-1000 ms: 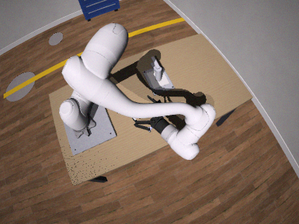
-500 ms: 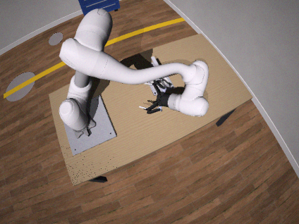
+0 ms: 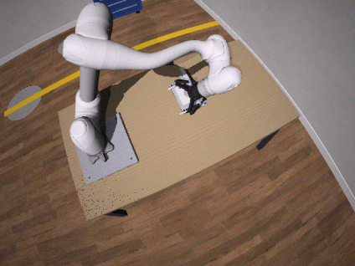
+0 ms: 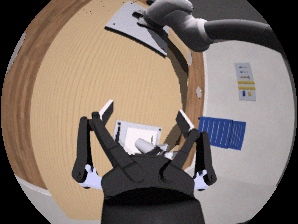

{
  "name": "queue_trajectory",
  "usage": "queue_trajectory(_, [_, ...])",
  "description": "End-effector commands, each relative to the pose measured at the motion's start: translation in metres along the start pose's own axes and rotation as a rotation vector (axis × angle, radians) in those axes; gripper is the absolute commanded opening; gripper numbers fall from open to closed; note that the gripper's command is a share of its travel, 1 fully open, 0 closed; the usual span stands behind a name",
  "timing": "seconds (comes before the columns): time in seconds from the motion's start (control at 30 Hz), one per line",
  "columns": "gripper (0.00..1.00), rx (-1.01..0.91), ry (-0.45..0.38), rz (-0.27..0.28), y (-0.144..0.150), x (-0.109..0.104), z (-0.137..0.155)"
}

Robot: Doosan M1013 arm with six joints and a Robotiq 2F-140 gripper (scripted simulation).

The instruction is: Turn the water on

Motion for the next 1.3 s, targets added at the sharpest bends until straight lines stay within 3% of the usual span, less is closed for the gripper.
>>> queue_trajectory(0.0, [1.0,-0.14,-0.021,-0.089,0.019,0.0,0.018])
queue_trajectory(0.17, [1.0,-0.345,-0.038,-0.213,0.051,-0.001,0.043])
queue_trajectory(0.23, [1.0,-0.345,-0.038,-0.213,0.051,-0.001,0.043])
queue_trajectory(0.27, [1.0,-0.459,-0.043,-0.281,0.071,-0.002,0.057])
queue_trajectory(0.73, [1.0,-1.018,-0.036,-0.601,0.183,-0.009,0.112])
queue_trajectory(0.8, [1.0,-1.018,-0.036,-0.601,0.183,-0.009,0.112])
queue_trajectory(0.87, [1.0,-1.141,-0.028,-0.672,0.212,-0.01,0.122])
queue_trajectory(0.97, [1.0,-1.242,-0.02,-0.729,0.237,-0.011,0.128])
queue_trajectory(1.13, [1.0,-1.267,-0.018,-0.744,0.243,-0.011,0.13])
queue_trajectory(1.17, [0.0,-1.267,-0.018,-0.744,0.243,-0.011,0.13])
queue_trajectory(1.27, [0.0,-1.267,-0.018,-0.744,0.243,-0.011,0.13])
Point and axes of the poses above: the point where the finger pads meet when closed, its own x axis out along the fingers, its own y axis across the jaws, z = x × y, the point moved 5 cm from there along -x, back along the fingers, and after that the axes turned 1 degree about x, right-handed, at the moved point
